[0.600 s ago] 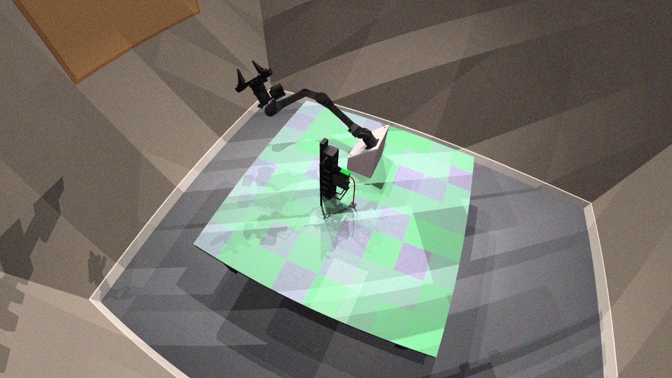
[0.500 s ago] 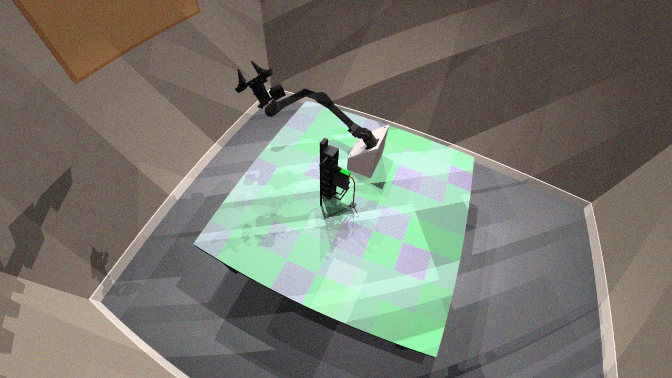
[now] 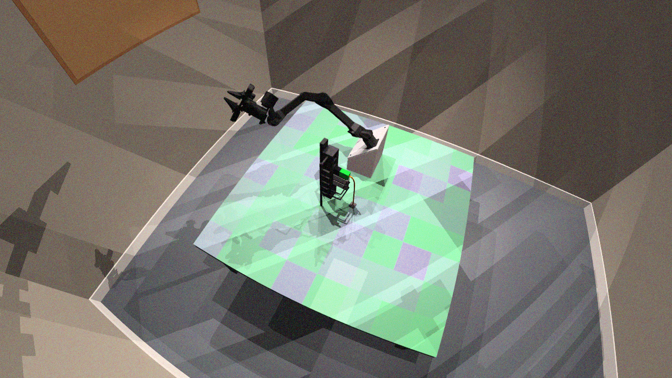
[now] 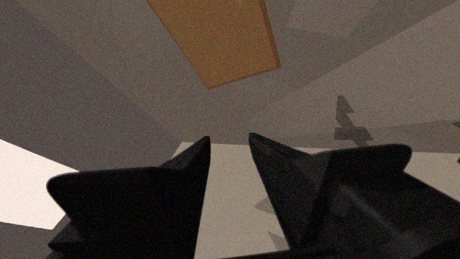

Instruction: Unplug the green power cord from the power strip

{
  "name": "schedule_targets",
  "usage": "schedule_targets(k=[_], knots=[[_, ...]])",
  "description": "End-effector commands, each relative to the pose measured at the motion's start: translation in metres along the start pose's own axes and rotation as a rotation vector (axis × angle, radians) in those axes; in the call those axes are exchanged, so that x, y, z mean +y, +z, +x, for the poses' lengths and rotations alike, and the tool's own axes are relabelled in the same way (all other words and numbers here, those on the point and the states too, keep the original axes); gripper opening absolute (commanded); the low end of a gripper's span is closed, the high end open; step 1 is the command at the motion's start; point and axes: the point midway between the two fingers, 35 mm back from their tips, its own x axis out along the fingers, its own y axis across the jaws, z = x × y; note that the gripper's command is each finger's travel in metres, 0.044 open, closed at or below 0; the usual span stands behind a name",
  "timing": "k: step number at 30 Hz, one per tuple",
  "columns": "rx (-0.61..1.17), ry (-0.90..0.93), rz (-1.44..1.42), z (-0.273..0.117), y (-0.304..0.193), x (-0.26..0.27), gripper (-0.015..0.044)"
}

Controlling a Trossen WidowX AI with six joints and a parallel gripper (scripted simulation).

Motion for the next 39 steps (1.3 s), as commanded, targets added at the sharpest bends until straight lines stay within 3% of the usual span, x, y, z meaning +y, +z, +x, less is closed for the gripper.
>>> schedule_targets(k=[1,11,22,32,39], knots=[[0.076,-0.171,-0.037,-0.014,-0.042,-0.038,0.0160],[0.478,-0.574,-0.224,-0.099,-0.177,-0.108,0.0160],[1.143,-0.755,-0.506,-0.254,-0.300,-0.112,0.0160],[1.799,-0.596,-0.790,-0.400,-0.345,-0.065,0.0160],[2.345,-0.243,-1.010,-0.508,-0.331,-0.014,0.0160]])
